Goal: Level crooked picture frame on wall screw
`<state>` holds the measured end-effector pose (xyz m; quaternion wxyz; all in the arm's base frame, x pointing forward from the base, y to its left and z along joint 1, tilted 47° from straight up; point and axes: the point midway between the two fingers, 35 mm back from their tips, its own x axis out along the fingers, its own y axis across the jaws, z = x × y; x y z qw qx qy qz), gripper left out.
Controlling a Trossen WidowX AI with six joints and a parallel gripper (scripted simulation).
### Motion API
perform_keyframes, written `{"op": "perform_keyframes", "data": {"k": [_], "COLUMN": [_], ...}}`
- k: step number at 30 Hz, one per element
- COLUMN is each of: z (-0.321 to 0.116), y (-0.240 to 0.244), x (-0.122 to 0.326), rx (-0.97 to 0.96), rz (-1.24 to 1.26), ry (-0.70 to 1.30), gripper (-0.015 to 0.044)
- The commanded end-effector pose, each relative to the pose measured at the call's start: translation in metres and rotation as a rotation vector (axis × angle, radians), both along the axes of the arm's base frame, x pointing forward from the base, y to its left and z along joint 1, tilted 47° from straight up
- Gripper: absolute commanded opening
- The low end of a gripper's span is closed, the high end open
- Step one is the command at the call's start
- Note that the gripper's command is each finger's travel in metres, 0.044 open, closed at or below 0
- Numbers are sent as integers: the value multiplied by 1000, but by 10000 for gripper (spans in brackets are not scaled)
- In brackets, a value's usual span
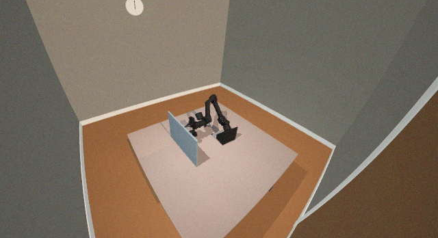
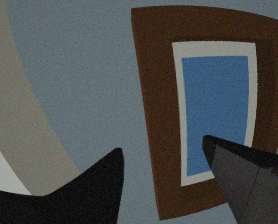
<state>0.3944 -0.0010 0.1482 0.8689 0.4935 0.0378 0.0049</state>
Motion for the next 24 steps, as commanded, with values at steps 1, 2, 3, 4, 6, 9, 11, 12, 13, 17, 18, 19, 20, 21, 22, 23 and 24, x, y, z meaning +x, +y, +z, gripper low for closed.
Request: {"op": "perform_keyframes", "data": {"k": [1,2,3,4,6,9,11,12,13,17,18,19,20,21,22,23,24], "z": [-1,-2,-2,-2,-2,-3,-3,-3,-3,-3,-3,-3,-3,-3,-3,-3,-3], "y": [0,0,0,0,0,0,0,0,0,0,0,0,0,0,0,0,0], "x": [6,8,10,11,14,19,21,22,22,22,22,22,22,22,22,22,22], "rx": [-2,-2,-2,-2,-2,-2,-2,-2,-2,-2,-2,-2,-2,-2,-2,-2,-2], "rz": [-4,-4,-4,-4,-4,-4,-4,-4,-4,-4,-4,-4,-4,-4,-4,-4,-4], "ry": [2,2,2,2,2,2,1,1,1,1,1,1,1,1,1,1,1], "gripper": [260,260,260,260,260,260,260,260,260,260,260,260,260,260,260,260,260]}}
